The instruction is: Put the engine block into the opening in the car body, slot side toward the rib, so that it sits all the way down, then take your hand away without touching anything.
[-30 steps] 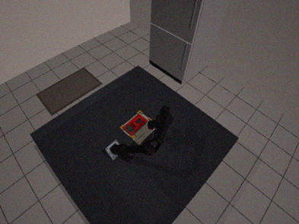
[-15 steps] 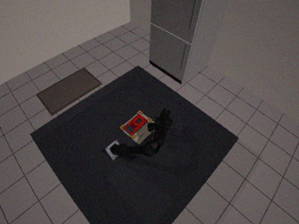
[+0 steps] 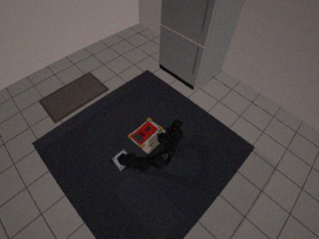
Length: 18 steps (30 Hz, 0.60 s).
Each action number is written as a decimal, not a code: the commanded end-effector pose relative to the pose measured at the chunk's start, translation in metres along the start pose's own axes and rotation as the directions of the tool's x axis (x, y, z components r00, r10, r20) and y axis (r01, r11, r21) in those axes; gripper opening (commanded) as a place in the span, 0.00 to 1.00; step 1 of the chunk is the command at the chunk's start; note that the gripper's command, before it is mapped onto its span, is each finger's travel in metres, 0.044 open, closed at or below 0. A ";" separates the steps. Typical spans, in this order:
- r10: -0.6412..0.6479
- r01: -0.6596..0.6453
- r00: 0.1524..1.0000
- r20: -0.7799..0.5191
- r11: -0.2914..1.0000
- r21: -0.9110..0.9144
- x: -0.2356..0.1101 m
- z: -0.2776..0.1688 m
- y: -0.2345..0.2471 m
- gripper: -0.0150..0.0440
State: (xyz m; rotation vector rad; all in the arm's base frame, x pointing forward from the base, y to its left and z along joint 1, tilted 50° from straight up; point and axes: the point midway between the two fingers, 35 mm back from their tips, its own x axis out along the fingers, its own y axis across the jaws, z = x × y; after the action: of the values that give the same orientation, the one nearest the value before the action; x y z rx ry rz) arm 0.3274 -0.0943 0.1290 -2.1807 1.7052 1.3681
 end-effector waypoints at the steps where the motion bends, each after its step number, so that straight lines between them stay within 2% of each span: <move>1: 0.004 -0.004 1.000 -0.005 1.000 -0.005 0.008 0.000 0.001 0.25; 18: 0.005 -0.005 1.000 -0.007 1.000 -0.005 0.040 0.000 0.002 0.25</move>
State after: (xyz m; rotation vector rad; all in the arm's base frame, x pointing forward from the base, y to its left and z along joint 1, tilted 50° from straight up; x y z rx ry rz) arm 0.3274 -0.1208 0.1081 -2.1841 1.7049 1.3606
